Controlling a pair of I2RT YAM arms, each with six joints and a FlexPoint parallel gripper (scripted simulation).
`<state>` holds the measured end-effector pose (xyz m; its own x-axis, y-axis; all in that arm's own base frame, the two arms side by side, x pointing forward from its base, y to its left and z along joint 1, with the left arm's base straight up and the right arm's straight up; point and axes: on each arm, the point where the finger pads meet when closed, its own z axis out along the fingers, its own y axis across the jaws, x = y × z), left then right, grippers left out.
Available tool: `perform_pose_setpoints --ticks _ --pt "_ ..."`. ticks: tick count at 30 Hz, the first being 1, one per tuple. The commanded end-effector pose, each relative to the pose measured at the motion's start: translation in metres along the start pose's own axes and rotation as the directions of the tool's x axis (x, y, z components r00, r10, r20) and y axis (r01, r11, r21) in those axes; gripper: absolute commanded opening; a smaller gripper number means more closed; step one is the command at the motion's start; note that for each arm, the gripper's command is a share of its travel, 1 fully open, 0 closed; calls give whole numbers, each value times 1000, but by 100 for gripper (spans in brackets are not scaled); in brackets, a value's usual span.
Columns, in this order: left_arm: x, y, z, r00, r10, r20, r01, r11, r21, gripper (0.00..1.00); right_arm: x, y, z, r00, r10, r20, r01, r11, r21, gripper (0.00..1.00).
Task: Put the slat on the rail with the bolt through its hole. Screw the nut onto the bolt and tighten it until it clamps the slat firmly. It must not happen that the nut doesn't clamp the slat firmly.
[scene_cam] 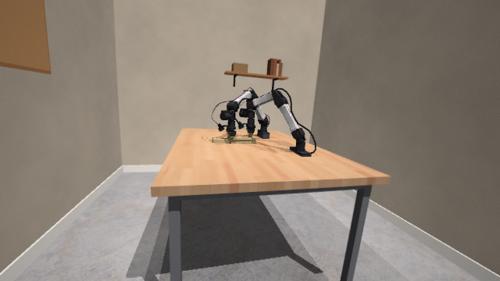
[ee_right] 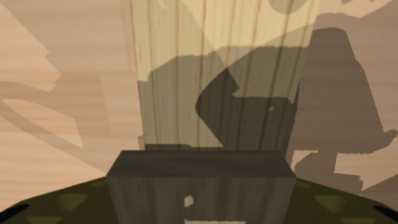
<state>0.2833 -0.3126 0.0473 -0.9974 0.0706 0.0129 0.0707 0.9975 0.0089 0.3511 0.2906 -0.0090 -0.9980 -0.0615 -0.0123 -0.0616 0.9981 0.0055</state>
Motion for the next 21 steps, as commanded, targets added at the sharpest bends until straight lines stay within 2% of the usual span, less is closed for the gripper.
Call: perform_pose_setpoints --ticks 1,5,7,10,15,21 --pt "-1 -1 -9 977 214 25 -214 977 17 14 -3 1 -5 1000 1 13 -1 1000 -9 67" --pt "-1 -2 -12 930 365 36 -366 931 18 14 -3 1 -5 1000 1 13 -1 1000 -9 67" --pt "-1 -2 -12 930 365 36 -366 931 18 14 -3 1 -5 1000 1 13 -1 1000 -9 67" --pt "-1 -2 -12 880 473 39 -474 881 15 14 -3 1 -5 1000 1 13 -1 1000 -9 67" --pt "-1 -2 -12 770 637 42 -638 770 8 14 -3 1 -5 1000 1 13 -1 1000 -9 67" --pt "-1 -3 -12 598 800 44 -801 598 -2 14 -3 1 -5 1000 1 13 -1 1000 -9 67"
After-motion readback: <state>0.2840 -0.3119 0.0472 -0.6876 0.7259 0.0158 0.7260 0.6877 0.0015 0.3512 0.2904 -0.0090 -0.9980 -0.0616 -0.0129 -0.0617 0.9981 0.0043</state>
